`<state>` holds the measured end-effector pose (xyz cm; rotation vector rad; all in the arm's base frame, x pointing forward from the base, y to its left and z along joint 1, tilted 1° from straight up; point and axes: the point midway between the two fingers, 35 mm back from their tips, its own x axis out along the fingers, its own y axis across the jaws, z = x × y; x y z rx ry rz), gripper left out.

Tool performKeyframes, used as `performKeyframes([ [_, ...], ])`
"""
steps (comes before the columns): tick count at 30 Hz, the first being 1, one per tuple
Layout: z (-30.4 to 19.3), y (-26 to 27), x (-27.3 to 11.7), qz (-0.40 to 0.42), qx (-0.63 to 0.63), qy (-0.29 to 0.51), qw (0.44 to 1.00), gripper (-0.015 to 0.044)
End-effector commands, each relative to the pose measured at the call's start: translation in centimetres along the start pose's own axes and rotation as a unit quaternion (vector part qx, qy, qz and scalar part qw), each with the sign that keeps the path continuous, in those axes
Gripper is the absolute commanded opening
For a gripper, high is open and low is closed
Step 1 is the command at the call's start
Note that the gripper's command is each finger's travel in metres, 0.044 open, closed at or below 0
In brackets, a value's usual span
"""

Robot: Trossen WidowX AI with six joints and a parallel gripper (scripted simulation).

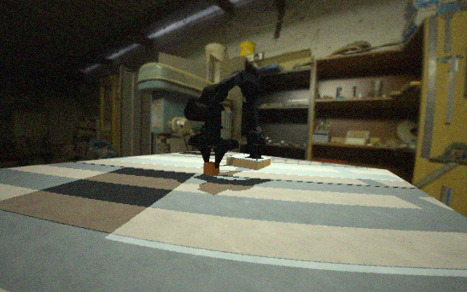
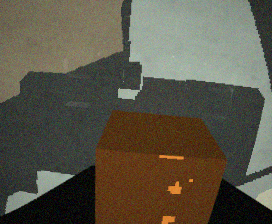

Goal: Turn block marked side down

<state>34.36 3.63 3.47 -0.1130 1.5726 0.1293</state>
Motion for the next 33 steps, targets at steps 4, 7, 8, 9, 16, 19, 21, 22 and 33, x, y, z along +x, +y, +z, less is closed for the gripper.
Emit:
performKeyframes([
  [4,0.18,-0.05,-1.09,-0.001,-0.002,-0.012,1.0,0.0],
  [7,0.26,-0.06,-0.89,-0.001,-0.001,-0.034,0.999,0.0],
  [8,0.28,-0.06,-0.83,-0.001,-0.001,-0.042,0.999,0.0],
  [9,0.3,-0.06,-0.76,-0.001,-0.001,-0.049,0.999,0.0],
  [16,0.37,-0.08,-0.42,-0.001,-0.001,-0.104,0.995,0.0],
  [19,0.35,-0.08,-0.32,-0.001,-0.001,-0.128,0.992,0.0],
  [21,0.33,-0.08,-0.27,-0.001,-0.001,-0.143,0.99,0.0],
  [22,0.31,-0.08,-0.25,-0.001,-0.001,-0.151,0.988,0.0],
  [33,-0.09,-0.07,-0.23,-0.001,-0.001,-0.236,0.972,0.0],
])
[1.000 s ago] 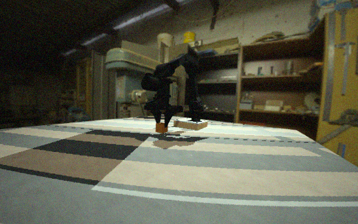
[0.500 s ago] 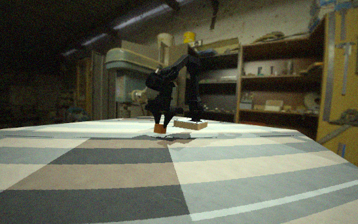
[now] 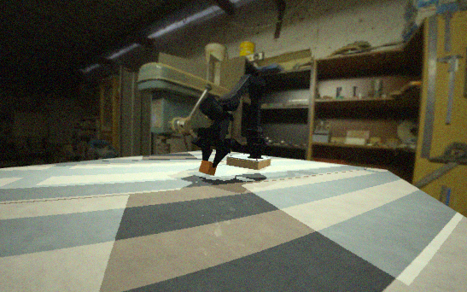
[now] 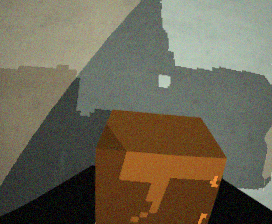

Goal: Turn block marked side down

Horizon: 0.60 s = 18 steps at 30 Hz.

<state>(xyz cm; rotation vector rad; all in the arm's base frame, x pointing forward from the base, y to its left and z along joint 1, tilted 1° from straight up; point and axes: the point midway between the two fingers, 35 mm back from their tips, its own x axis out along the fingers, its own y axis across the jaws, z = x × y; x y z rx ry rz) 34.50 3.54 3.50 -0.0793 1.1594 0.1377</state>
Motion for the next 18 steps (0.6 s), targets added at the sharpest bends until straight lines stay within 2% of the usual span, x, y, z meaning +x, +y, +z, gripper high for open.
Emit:
performKeyframes([
  [1,-0.2,0.1,-0.3,0.001,-0.003,-0.039,0.999,0.0],
  [10,-0.3,0.1,-0.4,0.001,-0.004,-0.06,0.998,0.0],
  [18,-0.1,0.0,1.5,0.001,-0.002,-0.112,0.994,0.0],
])
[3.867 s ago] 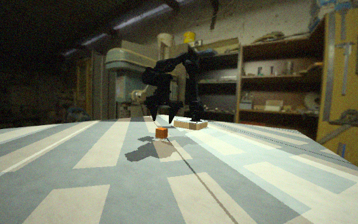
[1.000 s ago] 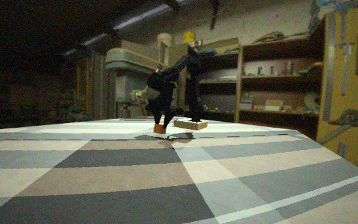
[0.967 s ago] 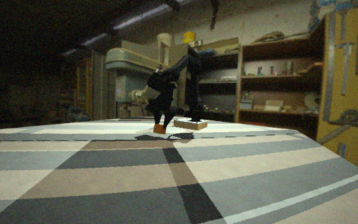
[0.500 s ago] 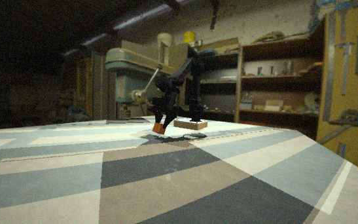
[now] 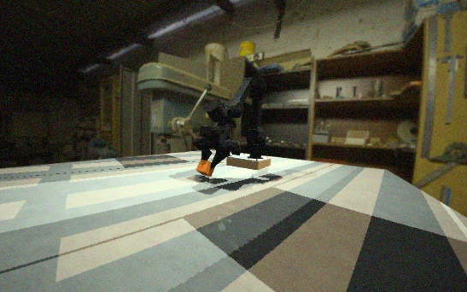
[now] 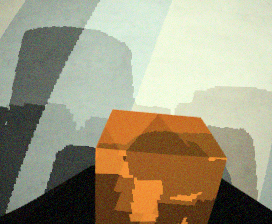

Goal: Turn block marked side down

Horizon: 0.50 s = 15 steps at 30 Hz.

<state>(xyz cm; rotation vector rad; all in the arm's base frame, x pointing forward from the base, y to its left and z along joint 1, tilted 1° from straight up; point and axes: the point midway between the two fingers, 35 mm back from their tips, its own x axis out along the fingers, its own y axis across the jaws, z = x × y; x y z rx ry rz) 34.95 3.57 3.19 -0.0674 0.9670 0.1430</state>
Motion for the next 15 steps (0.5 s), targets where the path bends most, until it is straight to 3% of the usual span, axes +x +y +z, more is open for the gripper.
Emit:
performKeyframes([
  [1,-0.6,0.0,1.1,0.002,-0.001,-0.024,1.0,0.0],
  [15,-1.4,0.1,2.5,0.004,-0.002,-0.124,0.992,0.0],
])
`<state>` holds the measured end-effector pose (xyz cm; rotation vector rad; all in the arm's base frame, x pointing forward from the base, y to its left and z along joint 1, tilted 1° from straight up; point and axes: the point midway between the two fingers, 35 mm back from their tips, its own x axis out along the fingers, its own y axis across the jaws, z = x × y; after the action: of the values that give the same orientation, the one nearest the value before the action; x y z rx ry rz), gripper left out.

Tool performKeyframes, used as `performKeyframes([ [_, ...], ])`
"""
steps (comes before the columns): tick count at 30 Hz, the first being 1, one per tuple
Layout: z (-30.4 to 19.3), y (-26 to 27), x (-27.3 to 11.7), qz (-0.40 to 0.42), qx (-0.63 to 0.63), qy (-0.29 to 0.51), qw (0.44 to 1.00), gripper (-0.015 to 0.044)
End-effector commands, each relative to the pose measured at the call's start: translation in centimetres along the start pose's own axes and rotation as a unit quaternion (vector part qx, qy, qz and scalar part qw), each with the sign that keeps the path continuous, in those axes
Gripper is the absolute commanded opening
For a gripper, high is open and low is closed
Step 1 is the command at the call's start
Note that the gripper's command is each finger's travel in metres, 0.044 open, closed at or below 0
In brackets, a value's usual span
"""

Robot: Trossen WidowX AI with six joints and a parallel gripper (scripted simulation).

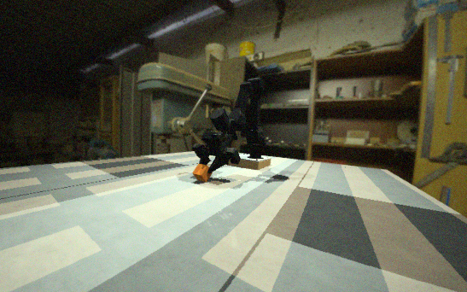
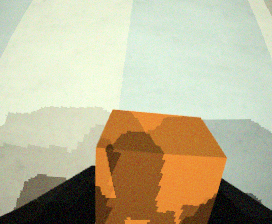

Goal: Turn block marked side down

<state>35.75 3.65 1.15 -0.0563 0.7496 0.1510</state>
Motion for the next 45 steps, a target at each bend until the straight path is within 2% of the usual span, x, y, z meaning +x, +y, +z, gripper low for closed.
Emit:
performKeyframes([
  [1,-1.1,0.1,0.2,0.003,0.001,-0.023,1.0,0.0],
  [14,-1.7,0.2,-1.0,0.001,0.002,-0.111,0.994,0.0],
  [33,-1.6,0.2,-1.2,0.001,0.002,-0.127,0.992,0.0],
  [45,-1.6,0.2,-1.2,0.001,0.002,-0.127,0.992,0.0315],
])
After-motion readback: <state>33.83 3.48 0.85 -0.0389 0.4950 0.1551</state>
